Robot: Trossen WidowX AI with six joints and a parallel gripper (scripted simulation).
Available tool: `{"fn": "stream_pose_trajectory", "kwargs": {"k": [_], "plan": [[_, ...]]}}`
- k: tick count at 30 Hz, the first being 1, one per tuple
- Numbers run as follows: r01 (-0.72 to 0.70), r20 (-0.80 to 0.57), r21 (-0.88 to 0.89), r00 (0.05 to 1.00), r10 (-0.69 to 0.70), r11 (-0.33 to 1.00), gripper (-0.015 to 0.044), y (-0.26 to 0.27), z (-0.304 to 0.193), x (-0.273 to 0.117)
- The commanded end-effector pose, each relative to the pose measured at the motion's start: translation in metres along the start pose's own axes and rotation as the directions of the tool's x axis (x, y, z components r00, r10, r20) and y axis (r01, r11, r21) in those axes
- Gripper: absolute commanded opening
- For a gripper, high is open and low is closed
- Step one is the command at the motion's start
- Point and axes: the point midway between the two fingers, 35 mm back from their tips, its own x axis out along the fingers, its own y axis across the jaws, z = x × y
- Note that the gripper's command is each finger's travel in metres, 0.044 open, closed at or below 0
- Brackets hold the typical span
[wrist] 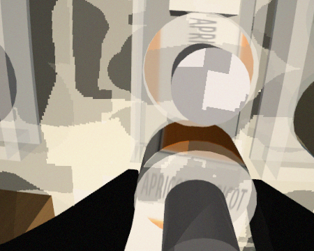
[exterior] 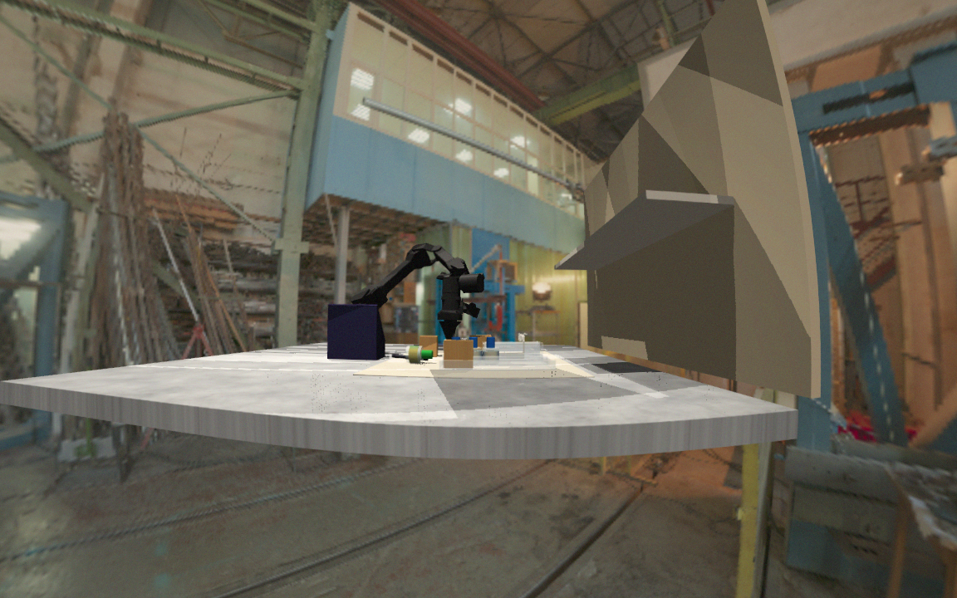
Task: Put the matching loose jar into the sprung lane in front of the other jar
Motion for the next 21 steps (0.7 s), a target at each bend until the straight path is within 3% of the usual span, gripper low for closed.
{"fn": "stream_pose_trajectory", "kwargs": {"k": [1, 21], "plan": [[-0.007, 0.009, -0.013, 1.0, 0.007, 1.0, 0.0, 0.0024, 0.0076, 0.0016], [-0.007, 0.009, -0.014, 1.0, 0.007, 1.0, 0.0, 0.0036, 0.0153, 0.0017]]}}
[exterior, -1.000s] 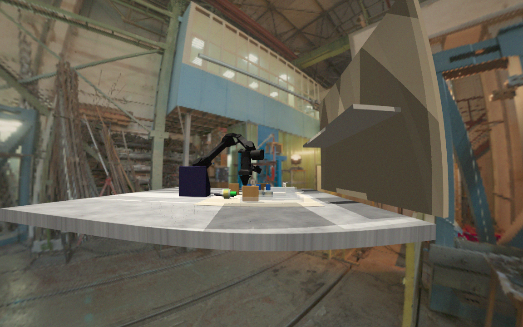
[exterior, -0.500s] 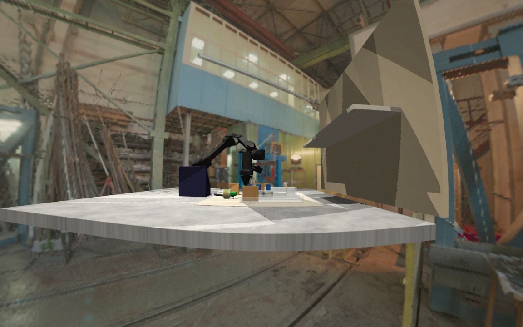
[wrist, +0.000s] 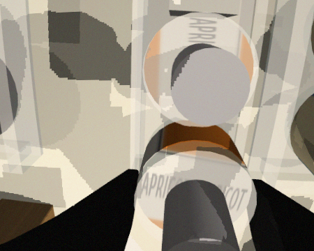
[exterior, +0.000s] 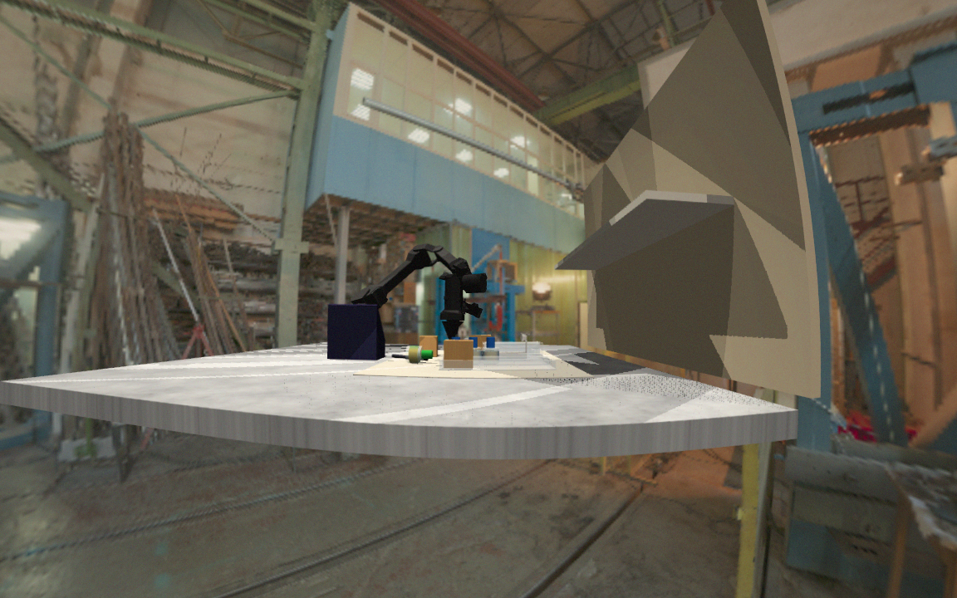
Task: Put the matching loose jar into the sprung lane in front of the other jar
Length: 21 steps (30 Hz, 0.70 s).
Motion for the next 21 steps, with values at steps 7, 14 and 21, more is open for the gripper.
{"fn": "stream_pose_trajectory", "kwargs": {"k": [7, 14, 21], "plan": [[-0.009, 0.01, -0.015, 1.0, 0.009, 1.0, 0.0, 0.0037, 0.0102, 0.0016], [-0.009, 0.01, -0.015, 1.0, 0.009, 1.0, 0.0, 0.0041, 0.0127, 0.0011], [-0.009, 0.01, -0.015, 1.0, 0.01, 1.0, 0.0, 0.0046, 0.0152, 0.0004]]}}
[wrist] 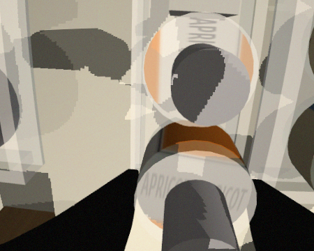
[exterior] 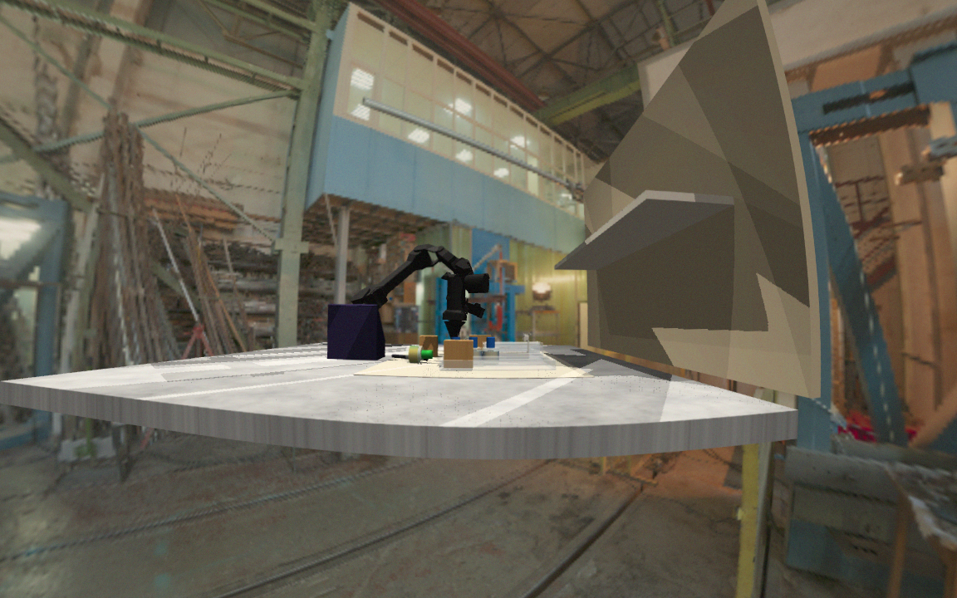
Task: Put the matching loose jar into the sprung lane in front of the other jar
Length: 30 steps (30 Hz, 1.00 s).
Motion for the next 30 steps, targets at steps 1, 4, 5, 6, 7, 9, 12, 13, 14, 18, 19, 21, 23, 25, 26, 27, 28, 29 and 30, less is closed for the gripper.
{"fn": "stream_pose_trajectory", "kwargs": {"k": [1, 4, 5, 6, 7, 9, 12, 13, 14, 18, 19, 21, 23, 25, 26, 27, 28, 29, 30], "plan": [[-0.01, 0.013, -0.017, 1.0, 0.011, 1.0, 0.0, 0.0041, 0.0083, 0.0006], [-0.01, 0.013, -0.017, 1.0, 0.011, 1.0, 0.0, 0.0042, 0.0085, 0.0005], [-0.01, 0.013, -0.017, 1.0, 0.011, 1.0, 0.0, 0.0042, 0.0085, 0.0005], [-0.01, 0.013, -0.017, 1.0, 0.011, 1.0, 0.0, 0.0042, 0.0085, 0.0005], [-0.01, 0.013, -0.017, 1.0, 0.011, 1.0, 0.0, 0.0042, 0.0085, 0.0005], [-0.01, 0.013, -0.017, 1.0, 0.011, 1.0, 0.0, 0.0042, 0.0085, 0.0004], [-0.01, 0.013, -0.017, 1.0, 0.011, 1.0, 0.0, 0.0041, 0.0085, 0.0], [-0.01, 0.013, -0.017, 1.0, 0.011, 1.0, 0.0, 0.0041, 0.0085, -0.0002], [-0.01, 0.013, -0.017, 1.0, 0.011, 1.0, 0.0, 0.0041, 0.0085, -0.0004], [-0.01, 0.013, -0.017, 1.0, 0.011, 1.0, 0.0, 0.0041, 0.0085, -0.0005], [-0.01, 0.013, -0.017, 1.0, 0.011, 1.0, 0.0, 0.0041, 0.0085, -0.0005], [-0.01, 0.013, -0.017, 1.0, 0.011, 1.0, 0.0, 0.0041, 0.0085, -0.0005], [-0.01, 0.013, -0.017, 1.0, 0.011, 1.0, 0.0, 0.0041, 0.0085, -0.0005], [-0.01, 0.013, -0.017, 1.0, 0.011, 1.0, 0.0, 0.0041, 0.0085, -0.0005], [-0.01, 0.013, -0.017, 1.0, 0.011, 1.0, 0.0, 0.0041, 0.0085, -0.0005], [-0.01, 0.013, -0.017, 1.0, 0.011, 1.0, 0.0, 0.0041, 0.0085, -0.0005], [-0.01, 0.013, -0.017, 1.0, 0.011, 1.0, 0.0, 0.0041, 0.0085, -0.0005], [-0.01, 0.013, -0.017, 1.0, 0.011, 1.0, 0.0, 0.0041, 0.0085, -0.0005], [-0.01, 0.013, -0.017, 1.0, 0.011, 1.0, 0.0, 0.0041, 0.0086, -0.0005]]}}
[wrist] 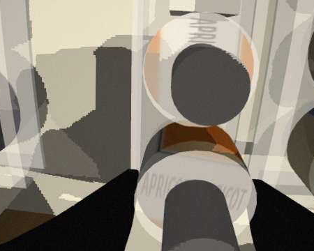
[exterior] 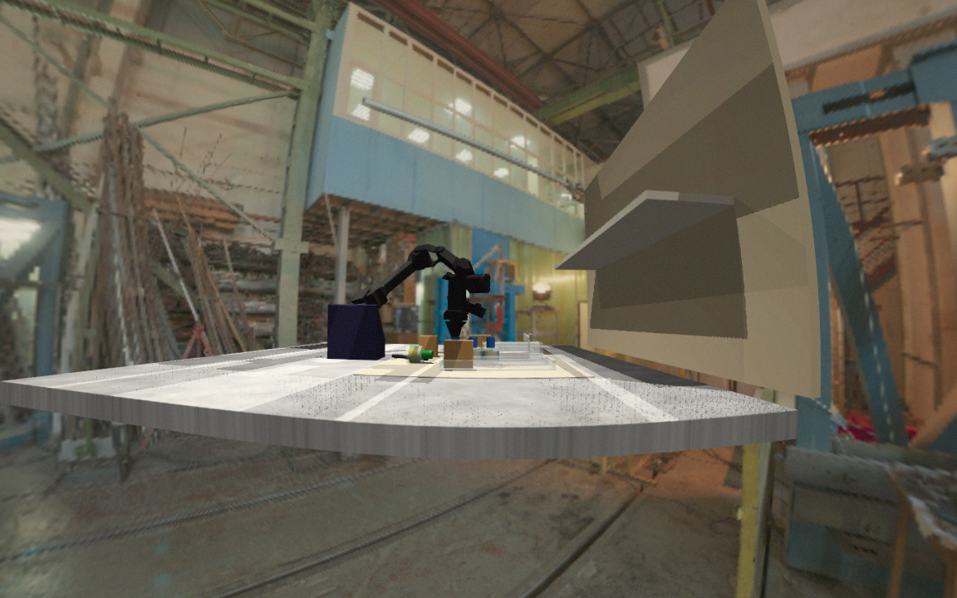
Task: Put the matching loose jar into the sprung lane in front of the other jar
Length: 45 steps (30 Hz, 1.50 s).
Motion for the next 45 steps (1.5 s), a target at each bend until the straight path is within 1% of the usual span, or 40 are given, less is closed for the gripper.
{"fn": "stream_pose_trajectory", "kwargs": {"k": [1, 45], "plan": [[-0.011, 0.013, -0.016, 1.0, 0.011, 1.0, 0.0, 0.0036, 0.0058, -0.0001], [-0.011, 0.013, -0.016, 1.0, 0.011, 1.0, 0.0, 0.0037, 0.0083, 0.009]]}}
